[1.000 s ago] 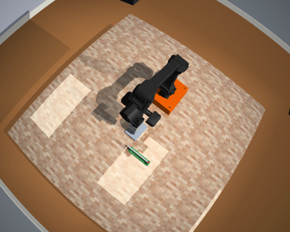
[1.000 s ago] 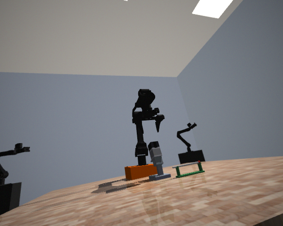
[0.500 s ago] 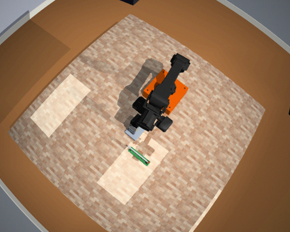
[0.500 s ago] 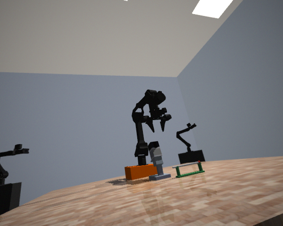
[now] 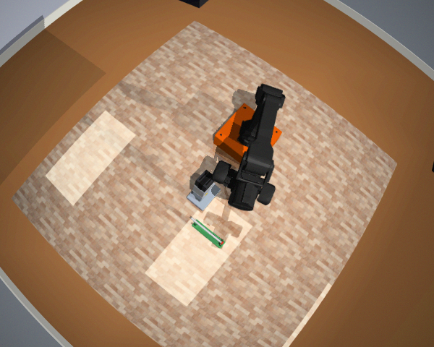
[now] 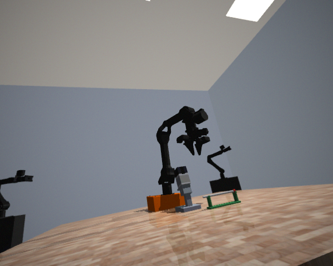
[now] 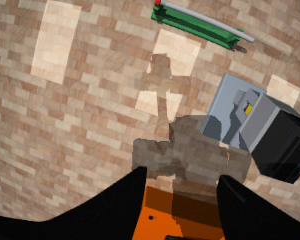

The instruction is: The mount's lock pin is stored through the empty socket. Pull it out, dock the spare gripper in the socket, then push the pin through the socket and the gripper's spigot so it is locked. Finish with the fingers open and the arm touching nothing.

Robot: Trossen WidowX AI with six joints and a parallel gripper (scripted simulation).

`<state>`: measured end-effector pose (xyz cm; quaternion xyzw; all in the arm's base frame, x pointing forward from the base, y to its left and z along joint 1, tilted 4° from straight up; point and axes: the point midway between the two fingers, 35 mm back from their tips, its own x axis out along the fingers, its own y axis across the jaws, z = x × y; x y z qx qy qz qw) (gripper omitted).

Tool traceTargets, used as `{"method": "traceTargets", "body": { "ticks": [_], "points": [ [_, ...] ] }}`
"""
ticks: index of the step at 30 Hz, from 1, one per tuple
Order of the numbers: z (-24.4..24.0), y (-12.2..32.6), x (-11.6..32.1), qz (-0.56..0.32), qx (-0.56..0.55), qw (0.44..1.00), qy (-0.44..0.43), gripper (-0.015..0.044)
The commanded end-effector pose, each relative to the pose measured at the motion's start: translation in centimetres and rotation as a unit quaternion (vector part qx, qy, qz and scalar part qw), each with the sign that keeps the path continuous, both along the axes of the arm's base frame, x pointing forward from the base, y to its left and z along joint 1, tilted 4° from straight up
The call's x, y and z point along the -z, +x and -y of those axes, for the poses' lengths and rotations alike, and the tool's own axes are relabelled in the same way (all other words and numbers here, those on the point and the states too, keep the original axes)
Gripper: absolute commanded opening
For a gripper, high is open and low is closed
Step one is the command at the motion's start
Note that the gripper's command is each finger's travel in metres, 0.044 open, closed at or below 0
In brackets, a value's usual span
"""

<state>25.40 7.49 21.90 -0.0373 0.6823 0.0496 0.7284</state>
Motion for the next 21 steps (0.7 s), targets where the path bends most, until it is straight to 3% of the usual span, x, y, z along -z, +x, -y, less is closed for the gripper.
{"method": "traceTargets", "body": {
  "ticks": [1, 6, 10, 16, 21],
  "points": [
    [0.0, 4.0, 2.1, -0.011, -0.186, 0.982, -0.044, 0.0180],
    [0.3, 8.5, 5.0, -0.032, -0.400, 0.912, -0.086, 0.0180],
    [0.6, 10.4, 6.5, -0.046, -0.490, 0.865, -0.100, 0.0180],
    [1.0, 12.8, 8.6, -0.066, -0.600, 0.789, -0.113, 0.0180],
    [1.0, 12.9, 8.6, -0.066, -0.603, 0.787, -0.113, 0.0180]
  ]
}}
